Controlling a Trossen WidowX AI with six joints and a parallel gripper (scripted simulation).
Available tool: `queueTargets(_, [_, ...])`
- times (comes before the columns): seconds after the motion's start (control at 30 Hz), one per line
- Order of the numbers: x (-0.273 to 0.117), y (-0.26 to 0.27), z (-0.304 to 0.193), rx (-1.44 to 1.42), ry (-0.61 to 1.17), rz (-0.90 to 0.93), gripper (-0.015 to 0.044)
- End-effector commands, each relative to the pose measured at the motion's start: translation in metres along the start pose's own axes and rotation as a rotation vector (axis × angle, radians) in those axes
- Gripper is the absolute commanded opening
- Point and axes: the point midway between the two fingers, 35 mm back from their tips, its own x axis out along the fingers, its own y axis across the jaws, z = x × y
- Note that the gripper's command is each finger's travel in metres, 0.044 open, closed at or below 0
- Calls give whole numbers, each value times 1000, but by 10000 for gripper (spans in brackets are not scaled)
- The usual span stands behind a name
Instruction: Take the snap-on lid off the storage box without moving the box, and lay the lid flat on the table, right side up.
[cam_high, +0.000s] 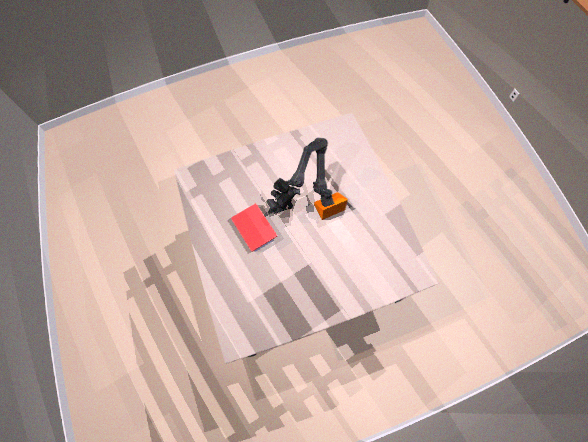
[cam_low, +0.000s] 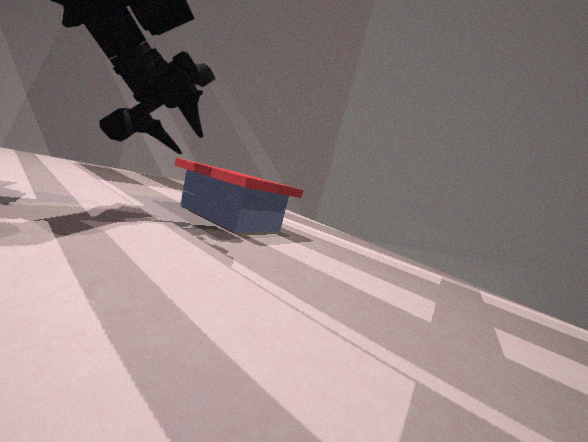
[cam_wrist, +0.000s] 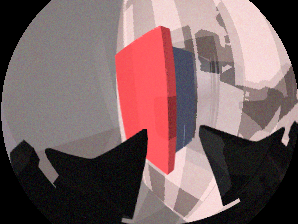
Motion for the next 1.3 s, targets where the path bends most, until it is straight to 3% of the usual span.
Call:
queueTargets(0.0, [6,2,0,-4,4,4,235])
queueTargets(1.27, [63,0,0,-5,0,6,235])
